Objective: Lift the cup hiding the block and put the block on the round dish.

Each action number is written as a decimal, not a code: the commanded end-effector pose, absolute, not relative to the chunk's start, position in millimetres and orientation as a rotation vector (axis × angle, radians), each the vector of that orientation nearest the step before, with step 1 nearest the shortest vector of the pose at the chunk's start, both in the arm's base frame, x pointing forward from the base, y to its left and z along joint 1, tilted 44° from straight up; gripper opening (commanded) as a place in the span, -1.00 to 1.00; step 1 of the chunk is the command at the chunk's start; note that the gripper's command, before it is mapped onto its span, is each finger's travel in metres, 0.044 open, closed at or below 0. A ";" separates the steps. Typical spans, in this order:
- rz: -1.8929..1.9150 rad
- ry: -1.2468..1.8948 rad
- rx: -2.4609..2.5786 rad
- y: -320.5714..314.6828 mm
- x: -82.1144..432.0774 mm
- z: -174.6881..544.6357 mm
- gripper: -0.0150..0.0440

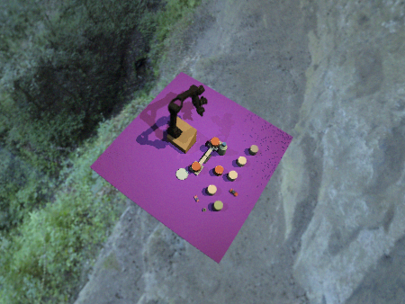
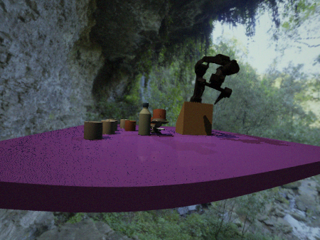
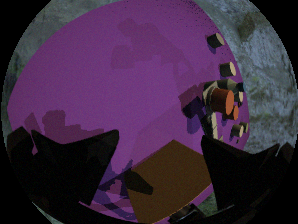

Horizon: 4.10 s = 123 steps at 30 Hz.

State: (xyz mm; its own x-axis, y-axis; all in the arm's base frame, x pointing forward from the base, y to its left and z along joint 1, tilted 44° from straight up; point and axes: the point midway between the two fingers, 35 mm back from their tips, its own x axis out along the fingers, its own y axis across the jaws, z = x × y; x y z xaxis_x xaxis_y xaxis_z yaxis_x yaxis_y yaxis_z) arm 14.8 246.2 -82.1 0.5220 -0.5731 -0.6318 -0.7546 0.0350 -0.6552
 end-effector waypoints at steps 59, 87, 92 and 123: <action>-0.111 1.026 -1.181 100.6 207.0 89.8 1.00; 0.478 1.533 -1.763 14.5 285.9 104.3 1.00; 0.640 1.588 -1.830 -8.2 296.6 107.2 1.00; 0.795 1.620 -1.880 -52.3 309.4 85.1 1.00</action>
